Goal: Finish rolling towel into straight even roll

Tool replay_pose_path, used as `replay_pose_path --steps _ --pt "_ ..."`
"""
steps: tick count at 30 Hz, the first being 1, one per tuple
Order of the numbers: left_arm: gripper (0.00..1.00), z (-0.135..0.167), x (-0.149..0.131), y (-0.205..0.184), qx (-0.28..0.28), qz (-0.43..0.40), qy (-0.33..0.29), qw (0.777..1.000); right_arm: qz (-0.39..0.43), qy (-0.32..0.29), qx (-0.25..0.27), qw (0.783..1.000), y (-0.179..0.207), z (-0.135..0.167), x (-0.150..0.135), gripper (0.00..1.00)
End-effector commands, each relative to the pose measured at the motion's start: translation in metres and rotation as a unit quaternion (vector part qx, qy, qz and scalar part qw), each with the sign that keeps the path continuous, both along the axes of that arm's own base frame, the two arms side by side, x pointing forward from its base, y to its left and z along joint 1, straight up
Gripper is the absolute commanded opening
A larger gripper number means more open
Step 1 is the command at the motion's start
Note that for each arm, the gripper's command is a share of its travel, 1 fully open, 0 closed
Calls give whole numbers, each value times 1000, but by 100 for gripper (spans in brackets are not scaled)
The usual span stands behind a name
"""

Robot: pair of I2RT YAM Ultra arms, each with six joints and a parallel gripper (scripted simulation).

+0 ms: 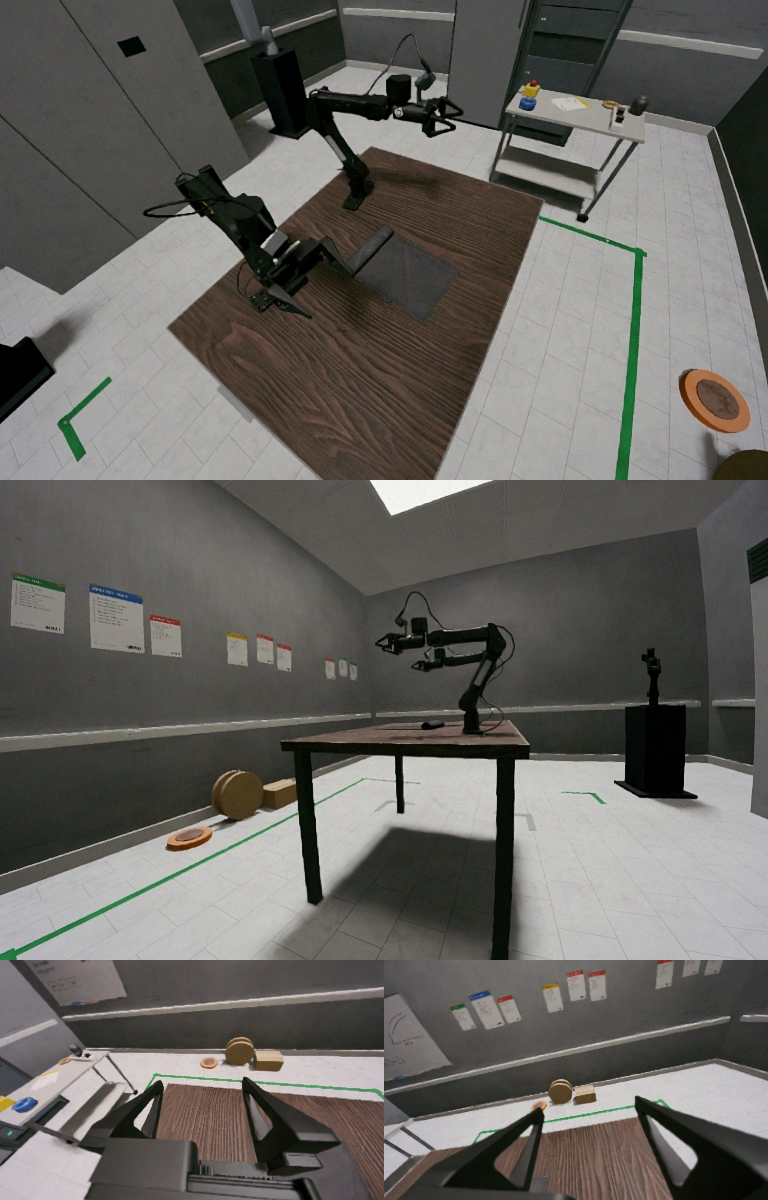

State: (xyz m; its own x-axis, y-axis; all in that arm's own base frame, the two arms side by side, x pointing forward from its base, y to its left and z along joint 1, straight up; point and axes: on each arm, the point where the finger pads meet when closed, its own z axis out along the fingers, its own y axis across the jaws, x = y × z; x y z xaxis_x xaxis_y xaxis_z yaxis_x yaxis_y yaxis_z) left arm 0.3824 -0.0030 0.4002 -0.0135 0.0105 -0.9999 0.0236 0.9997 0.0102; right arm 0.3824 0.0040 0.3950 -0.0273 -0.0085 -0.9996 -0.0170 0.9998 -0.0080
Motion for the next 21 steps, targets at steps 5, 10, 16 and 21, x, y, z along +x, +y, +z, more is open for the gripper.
replay_pose_path --steps 5,10,16,21 --pt "99 -30 -19 -16 46 -68 14 997 62 12 -43 997 20 -25 -24 99" --pt "99 -47 -29 -27 71 -108 22 991 97 22 -67 993 32 -41 -36 99" --pt "99 -86 -52 -52 132 -204 39 969 181 46 -123 975 60 -81 -65 99" --pt "99 -123 -75 -75 187 -291 55 937 258 67 -175 948 87 -118 -93 99"
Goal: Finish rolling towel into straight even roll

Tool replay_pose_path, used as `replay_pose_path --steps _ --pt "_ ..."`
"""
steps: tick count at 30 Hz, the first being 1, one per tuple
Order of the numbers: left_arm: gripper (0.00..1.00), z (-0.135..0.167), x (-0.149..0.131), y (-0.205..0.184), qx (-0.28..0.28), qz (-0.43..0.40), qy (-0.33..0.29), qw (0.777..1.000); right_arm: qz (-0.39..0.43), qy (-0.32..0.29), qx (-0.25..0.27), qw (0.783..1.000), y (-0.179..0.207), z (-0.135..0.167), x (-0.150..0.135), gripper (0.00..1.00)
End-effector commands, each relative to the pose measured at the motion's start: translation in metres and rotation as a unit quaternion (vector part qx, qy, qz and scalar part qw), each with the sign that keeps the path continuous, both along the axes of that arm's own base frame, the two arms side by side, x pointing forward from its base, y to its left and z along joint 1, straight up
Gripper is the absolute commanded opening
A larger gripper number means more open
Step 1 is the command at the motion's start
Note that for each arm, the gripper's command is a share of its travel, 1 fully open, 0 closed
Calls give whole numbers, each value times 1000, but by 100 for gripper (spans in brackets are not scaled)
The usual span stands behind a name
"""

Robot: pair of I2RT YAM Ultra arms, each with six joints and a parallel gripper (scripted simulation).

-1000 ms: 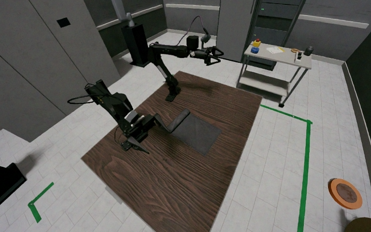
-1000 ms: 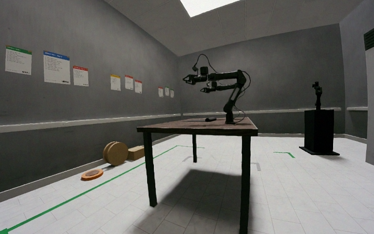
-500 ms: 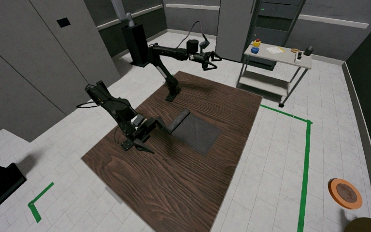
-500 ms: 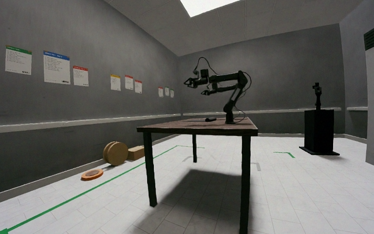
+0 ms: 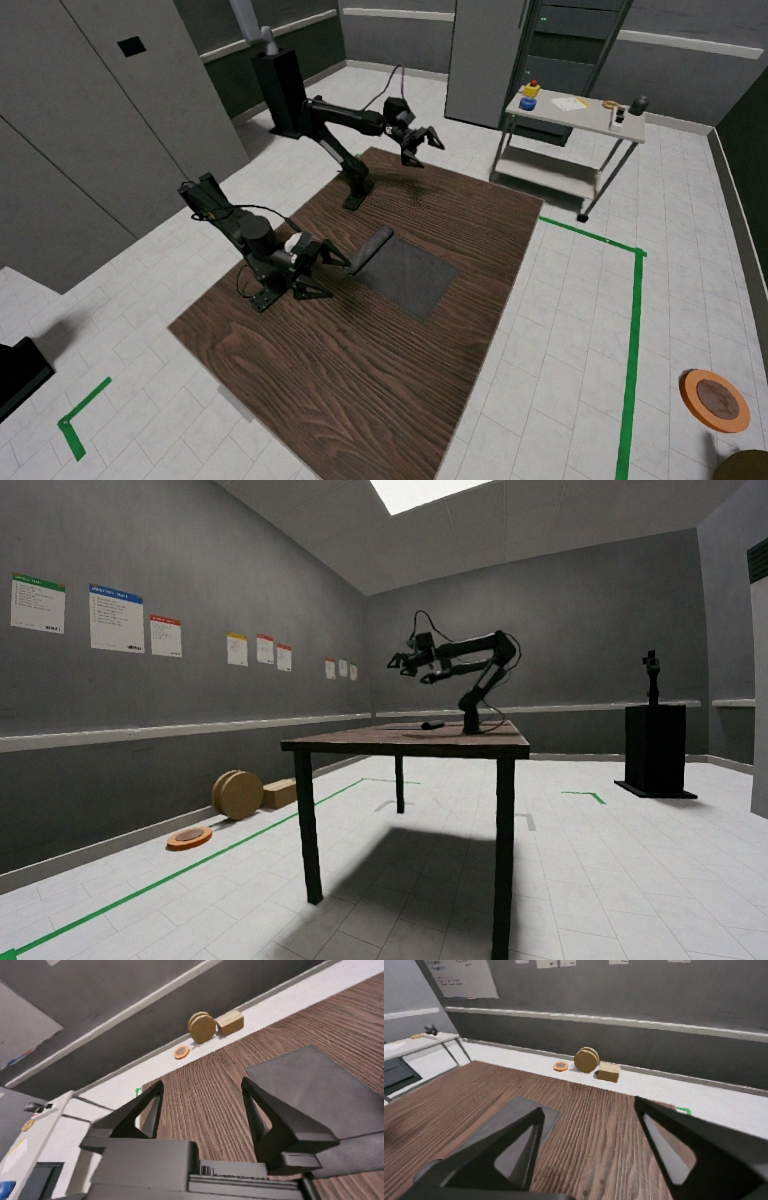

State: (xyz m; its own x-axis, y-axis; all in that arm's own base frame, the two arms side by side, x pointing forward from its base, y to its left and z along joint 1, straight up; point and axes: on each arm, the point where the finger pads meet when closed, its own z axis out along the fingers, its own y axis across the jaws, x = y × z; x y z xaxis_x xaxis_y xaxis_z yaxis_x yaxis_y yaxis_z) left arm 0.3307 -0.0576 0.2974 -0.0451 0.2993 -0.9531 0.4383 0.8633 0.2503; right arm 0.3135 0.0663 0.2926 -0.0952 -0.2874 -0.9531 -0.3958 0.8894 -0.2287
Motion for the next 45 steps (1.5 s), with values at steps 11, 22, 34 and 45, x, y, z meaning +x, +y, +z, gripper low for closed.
replay_pose_path --steps 11,22,34,45 --pt "99 -90 -64 -64 156 -257 41 953 225 49 -144 962 74 -86 -76 99" --pt "98 -159 -105 -108 253 -413 71 872 365 90 -236 896 123 -155 -128 98" --pt "98 -204 -132 -136 311 -506 90 800 449 115 -292 837 156 -200 -161 98" --pt "98 -220 -134 -139 316 -513 91 793 456 117 -297 831 158 -204 -164 98"
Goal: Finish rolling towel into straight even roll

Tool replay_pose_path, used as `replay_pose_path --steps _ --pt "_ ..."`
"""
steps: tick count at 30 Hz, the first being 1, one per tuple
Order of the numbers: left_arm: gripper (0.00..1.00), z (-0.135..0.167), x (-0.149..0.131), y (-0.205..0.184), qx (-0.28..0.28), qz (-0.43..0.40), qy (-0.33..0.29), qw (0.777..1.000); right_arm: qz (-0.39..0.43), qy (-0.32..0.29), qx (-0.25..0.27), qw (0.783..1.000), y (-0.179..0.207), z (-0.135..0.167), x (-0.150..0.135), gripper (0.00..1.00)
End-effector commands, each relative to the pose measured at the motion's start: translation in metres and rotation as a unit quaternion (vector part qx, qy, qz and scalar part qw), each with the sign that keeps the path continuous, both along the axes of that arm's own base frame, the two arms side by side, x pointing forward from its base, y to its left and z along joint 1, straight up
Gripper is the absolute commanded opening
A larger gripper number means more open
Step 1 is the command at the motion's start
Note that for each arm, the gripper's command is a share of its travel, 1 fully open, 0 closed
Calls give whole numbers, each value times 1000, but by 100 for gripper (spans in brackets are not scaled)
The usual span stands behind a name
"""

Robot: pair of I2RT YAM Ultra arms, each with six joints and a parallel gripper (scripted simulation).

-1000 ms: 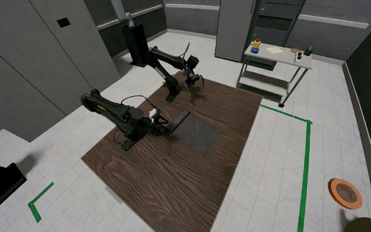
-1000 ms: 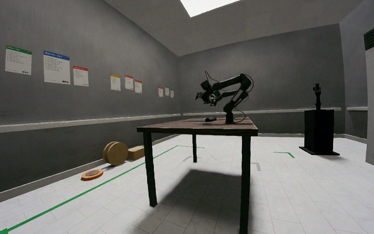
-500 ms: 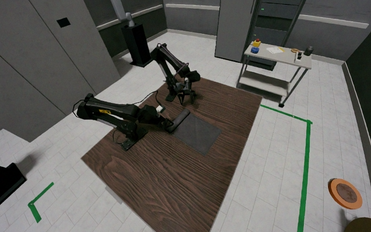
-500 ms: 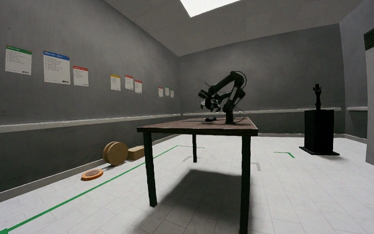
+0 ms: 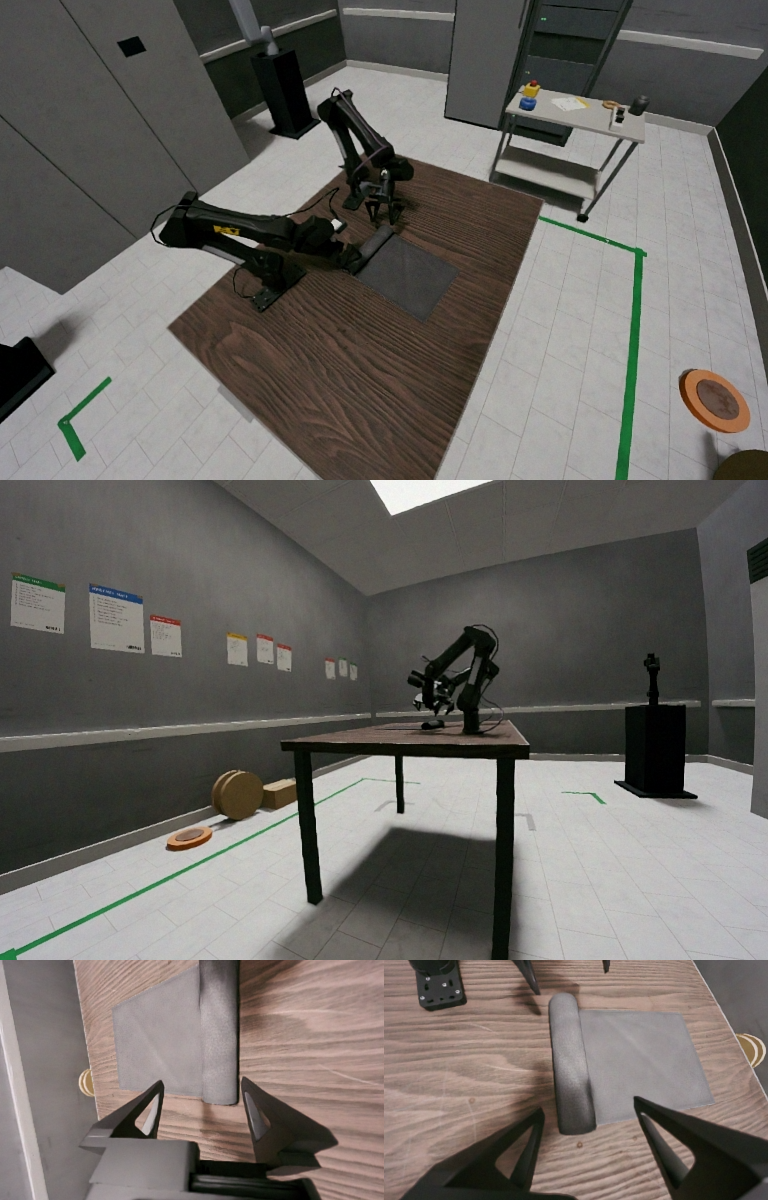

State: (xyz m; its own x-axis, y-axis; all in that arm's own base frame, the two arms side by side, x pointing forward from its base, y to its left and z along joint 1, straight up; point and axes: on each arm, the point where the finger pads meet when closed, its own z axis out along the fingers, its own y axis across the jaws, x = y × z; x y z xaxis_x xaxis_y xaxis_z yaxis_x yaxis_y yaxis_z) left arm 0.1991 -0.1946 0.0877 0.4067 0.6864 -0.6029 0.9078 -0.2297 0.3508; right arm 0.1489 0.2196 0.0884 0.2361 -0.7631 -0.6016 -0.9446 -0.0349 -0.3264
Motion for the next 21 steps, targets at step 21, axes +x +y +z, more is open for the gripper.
replay_pose_path --steps 21 --pt "98 -58 -3 -2 2 -7 4 1000 8 -8 4 1000 5 1 1 98"
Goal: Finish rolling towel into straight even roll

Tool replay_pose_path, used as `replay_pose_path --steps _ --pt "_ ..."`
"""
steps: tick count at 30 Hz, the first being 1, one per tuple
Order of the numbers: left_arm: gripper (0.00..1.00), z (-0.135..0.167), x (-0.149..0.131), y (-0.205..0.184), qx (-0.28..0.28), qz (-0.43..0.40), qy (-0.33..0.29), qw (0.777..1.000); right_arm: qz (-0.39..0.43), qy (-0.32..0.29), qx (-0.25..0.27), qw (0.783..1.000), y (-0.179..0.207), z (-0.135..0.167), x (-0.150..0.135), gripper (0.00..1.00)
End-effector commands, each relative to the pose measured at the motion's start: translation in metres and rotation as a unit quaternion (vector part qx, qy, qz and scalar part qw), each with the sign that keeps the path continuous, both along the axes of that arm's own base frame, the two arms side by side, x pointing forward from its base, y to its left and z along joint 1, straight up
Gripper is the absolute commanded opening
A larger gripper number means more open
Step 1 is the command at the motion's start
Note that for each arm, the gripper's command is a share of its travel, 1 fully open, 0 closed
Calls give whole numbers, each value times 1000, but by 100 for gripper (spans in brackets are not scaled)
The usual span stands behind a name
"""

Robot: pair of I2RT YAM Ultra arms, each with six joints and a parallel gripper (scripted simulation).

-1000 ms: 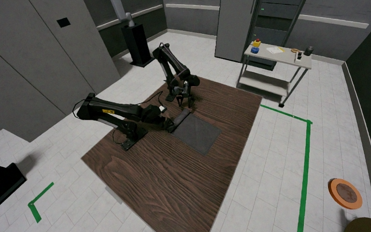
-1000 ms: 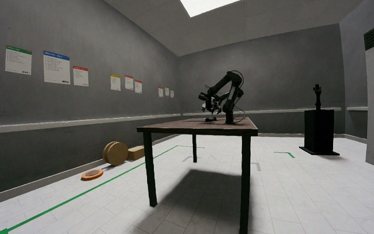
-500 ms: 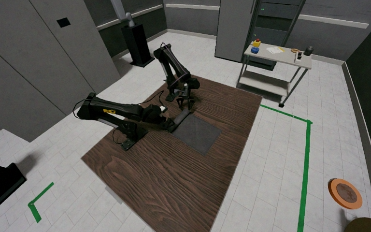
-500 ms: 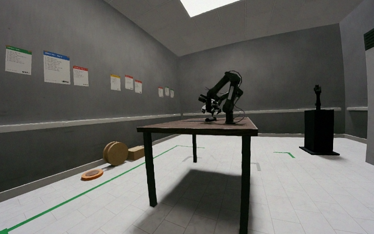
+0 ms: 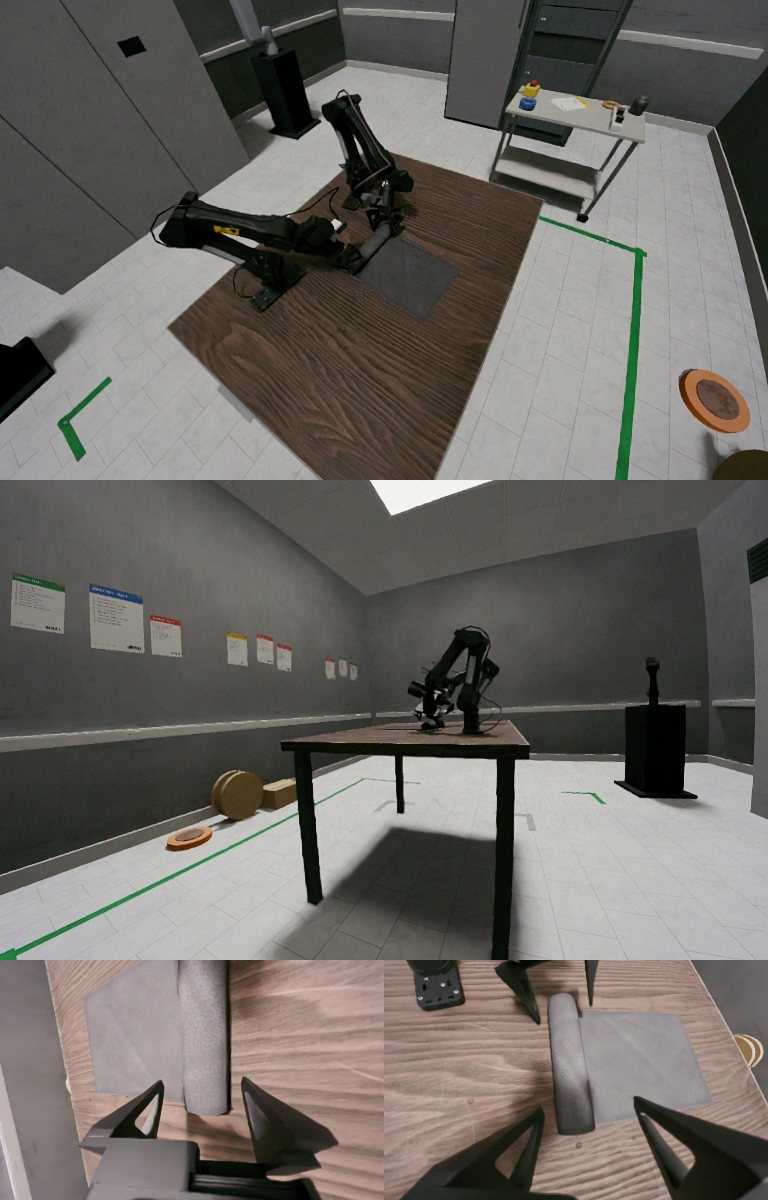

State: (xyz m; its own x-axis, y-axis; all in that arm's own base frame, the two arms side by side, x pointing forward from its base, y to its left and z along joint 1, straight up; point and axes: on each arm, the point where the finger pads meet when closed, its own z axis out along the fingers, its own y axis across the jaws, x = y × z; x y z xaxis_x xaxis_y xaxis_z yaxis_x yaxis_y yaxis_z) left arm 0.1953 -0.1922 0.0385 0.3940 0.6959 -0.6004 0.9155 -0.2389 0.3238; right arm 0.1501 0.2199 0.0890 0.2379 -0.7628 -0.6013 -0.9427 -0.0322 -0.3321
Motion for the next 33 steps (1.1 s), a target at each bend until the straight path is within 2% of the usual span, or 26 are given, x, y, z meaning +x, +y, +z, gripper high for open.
replay_pose_path --steps 1,4,6,8,19,33 --pt "98 -10 1 -4 -7 -6 -8 1000 9 -5 3 1000 5 0 -1 98" --pt "98 -13 1 -5 -7 -6 -8 1000 9 -5 3 1000 5 0 -1 98" --pt "89 -13 1 -5 -7 -6 -8 1000 9 -5 3 1000 5 0 -1 98" --pt "89 -13 1 -5 -7 -6 -8 1000 9 -5 3 1000 5 0 -1 98" --pt "43 -16 1 -5 -7 -6 -8 1000 9 -5 3 1000 5 0 -1 98" --pt "30 -16 1 -5 -7 -6 -8 1000 9 -5 3 1000 5 0 -1 98"
